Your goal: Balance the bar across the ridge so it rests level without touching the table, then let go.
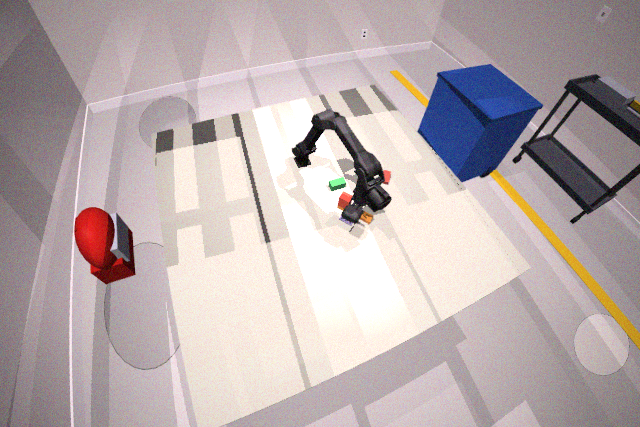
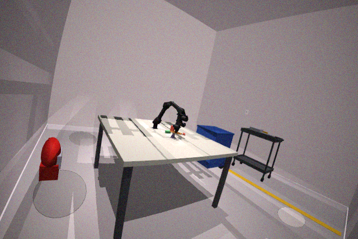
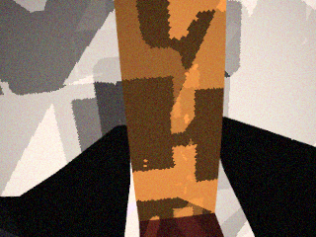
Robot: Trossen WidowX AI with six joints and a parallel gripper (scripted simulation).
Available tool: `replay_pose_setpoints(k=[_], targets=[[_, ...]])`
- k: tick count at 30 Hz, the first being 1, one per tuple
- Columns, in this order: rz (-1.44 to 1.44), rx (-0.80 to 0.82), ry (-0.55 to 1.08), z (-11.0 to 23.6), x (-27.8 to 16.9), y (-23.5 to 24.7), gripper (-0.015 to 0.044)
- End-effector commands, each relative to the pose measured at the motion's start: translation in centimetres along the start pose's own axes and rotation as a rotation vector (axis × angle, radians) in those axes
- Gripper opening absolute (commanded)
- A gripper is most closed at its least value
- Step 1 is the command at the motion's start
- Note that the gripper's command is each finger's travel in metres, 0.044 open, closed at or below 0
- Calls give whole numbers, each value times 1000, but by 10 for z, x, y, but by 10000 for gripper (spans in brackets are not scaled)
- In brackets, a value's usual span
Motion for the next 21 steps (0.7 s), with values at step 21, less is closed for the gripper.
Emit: replay_pose_setpoints(k=[21], targets=[[0,0,0,0,0,0,185]])
Point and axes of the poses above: the point midway between the two fingers, 35 mm back from their tips, its own z axis back along the fingers, its own y axis across the jaws, x = y × z, the point moved 4 cm from there along z, back along the fingers, and after that the axes turned 8 degrees about -z, right-handed, at the moved point
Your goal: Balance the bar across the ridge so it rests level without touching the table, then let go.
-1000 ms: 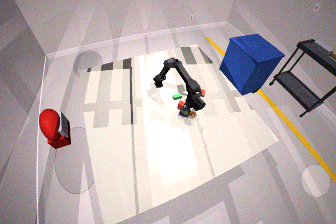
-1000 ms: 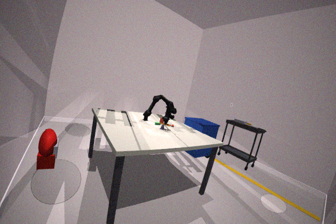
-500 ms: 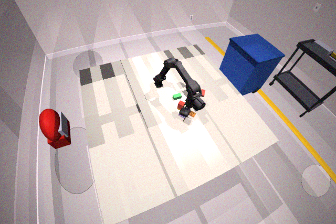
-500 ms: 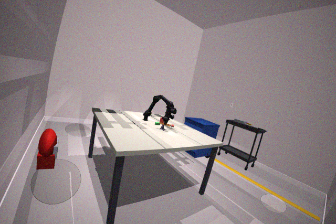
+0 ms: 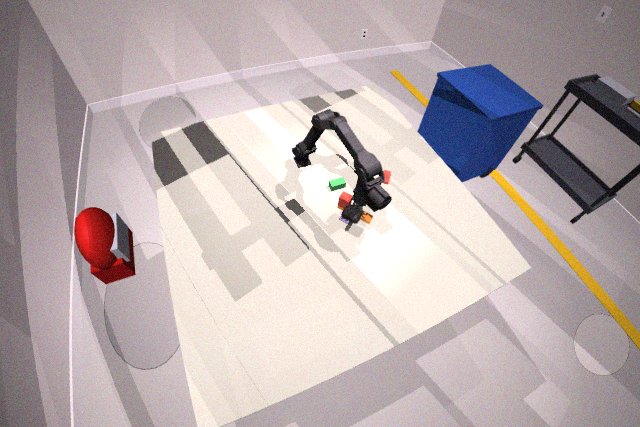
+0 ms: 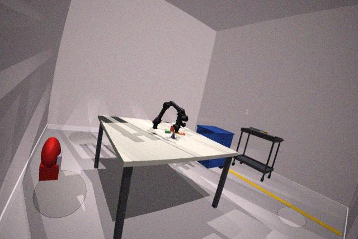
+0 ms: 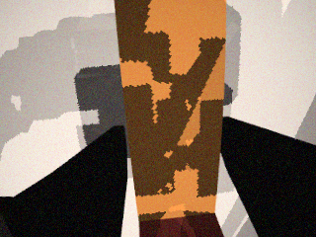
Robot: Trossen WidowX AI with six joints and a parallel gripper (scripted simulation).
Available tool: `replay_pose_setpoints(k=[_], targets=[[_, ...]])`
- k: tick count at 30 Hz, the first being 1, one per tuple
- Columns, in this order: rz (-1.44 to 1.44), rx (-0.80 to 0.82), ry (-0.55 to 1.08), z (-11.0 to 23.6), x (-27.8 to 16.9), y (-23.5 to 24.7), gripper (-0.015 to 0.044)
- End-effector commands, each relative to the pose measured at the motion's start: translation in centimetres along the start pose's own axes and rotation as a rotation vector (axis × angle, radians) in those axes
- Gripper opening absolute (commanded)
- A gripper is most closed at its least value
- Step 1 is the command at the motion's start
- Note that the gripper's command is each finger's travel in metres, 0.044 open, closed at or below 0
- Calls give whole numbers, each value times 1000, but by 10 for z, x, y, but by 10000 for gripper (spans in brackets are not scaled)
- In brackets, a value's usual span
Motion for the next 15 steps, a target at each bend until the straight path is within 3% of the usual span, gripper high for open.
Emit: replay_pose_setpoints(k=[1,9,15], targets=[[0,0,0,0,0,0,185],[0,0,0,0,0,0,185],[0,0,0,0,0,0,343]])
Point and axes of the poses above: the point midway between the two fingers, 35 mm back from their tips, its own z axis back along the fingers, its own y axis across the jaws, x = y × z, the point moved 4 cm from there along z, back along the fingers, and after that the axes turned 8 degrees about -z, right-handed, at the moved point
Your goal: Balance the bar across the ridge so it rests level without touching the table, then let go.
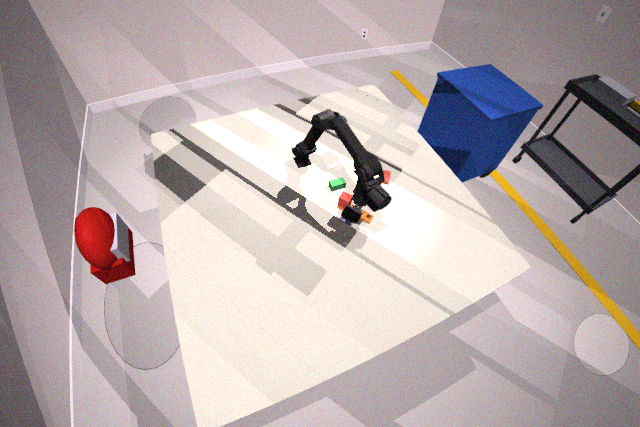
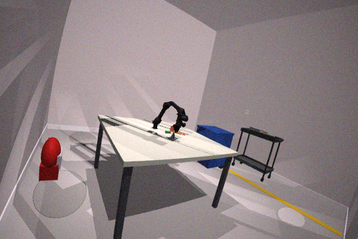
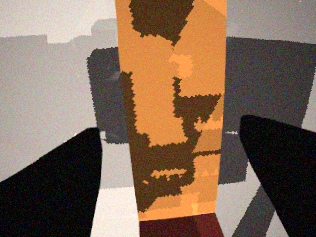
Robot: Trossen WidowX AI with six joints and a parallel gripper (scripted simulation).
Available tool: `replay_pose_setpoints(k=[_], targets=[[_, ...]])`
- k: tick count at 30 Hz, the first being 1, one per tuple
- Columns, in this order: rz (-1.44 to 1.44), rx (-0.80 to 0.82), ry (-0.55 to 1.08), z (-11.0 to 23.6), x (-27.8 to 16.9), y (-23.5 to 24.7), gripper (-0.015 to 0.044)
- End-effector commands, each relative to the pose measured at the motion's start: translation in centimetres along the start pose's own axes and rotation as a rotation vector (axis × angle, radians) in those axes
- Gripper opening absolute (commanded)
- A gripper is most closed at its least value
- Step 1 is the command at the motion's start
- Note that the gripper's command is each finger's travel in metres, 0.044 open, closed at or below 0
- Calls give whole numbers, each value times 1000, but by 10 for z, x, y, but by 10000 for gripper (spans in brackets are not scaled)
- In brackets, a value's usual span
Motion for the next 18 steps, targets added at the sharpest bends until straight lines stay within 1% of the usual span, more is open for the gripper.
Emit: replay_pose_setpoints(k=[1,4,7,8,15,18], targets=[[0,-1,0,0,0,0,369],[0,-1,0,0,0,0,440],[0,-1,-1,2,0,0,440],[0,-2,-5,8,1,0,440],[0,-18,-58,92,-3,1,440],[0,-20,-63,99,-4,1,440]])
Point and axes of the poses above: the point midway between the two fingers, 35 mm back from their tips, its own z axis back along the fingers, its own y axis across the jaws, x = y × z, the point moved 4 cm from there along z, back along the fingers, and after that the axes turned 8 degrees about -z, right-handed, at the moved point
